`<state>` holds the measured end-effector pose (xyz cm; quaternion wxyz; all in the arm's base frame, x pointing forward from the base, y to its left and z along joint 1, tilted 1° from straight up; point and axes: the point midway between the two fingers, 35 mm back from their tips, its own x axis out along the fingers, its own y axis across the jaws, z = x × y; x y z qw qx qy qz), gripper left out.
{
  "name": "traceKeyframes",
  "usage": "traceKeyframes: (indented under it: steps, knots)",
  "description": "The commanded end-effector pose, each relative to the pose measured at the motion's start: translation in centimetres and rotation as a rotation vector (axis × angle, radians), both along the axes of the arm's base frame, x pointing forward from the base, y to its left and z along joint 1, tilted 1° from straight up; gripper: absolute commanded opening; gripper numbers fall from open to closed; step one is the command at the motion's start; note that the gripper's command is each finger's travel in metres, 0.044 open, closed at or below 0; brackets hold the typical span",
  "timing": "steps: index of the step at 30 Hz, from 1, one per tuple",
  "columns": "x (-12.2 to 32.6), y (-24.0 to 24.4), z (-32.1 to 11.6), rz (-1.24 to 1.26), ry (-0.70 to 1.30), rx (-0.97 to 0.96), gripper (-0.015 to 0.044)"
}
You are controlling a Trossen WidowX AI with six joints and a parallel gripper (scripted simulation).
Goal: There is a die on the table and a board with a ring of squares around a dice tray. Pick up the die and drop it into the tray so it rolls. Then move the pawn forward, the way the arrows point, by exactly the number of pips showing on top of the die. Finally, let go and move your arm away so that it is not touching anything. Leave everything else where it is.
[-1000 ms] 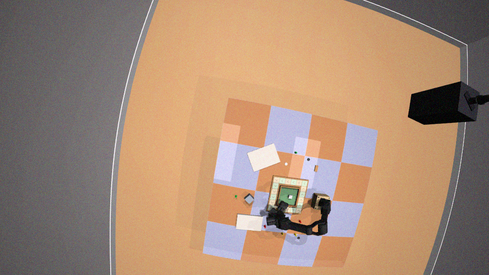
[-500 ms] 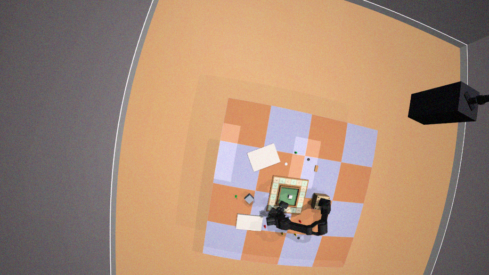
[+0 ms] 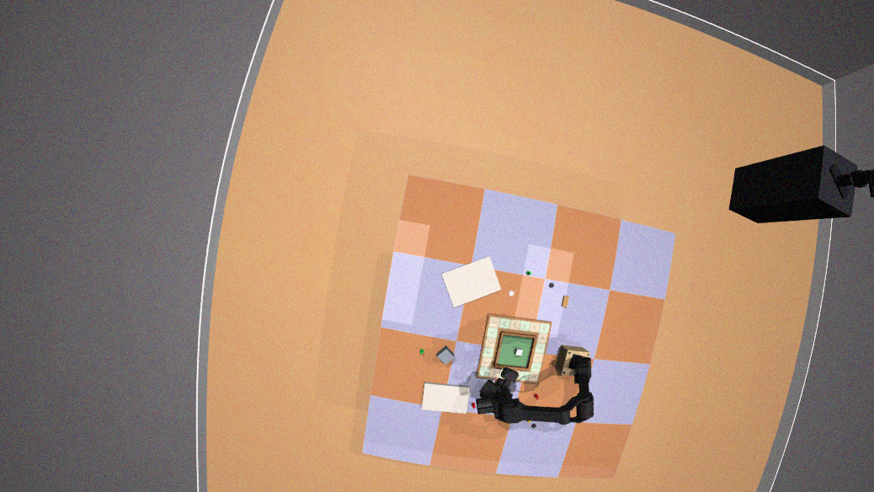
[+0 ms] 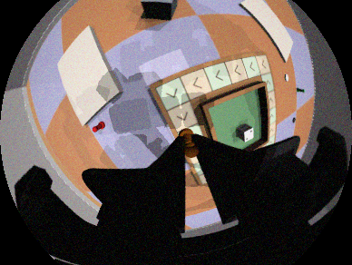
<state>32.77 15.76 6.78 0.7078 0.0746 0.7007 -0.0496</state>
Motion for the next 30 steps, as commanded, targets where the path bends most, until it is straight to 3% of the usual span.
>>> traceKeyframes:
  steps: [1, 9, 30]
  knots:
    - [-0.1, -0.1, 2.8, 0.004, -0.011, 0.003, 0.0000]
    - [-0.6, -0.3, 4.3, 0.006, -0.010, 0.001, 0.0000]
    - [-5.5, -0.8, -0.5, 0.006, -0.005, 0.001, 0.0000]
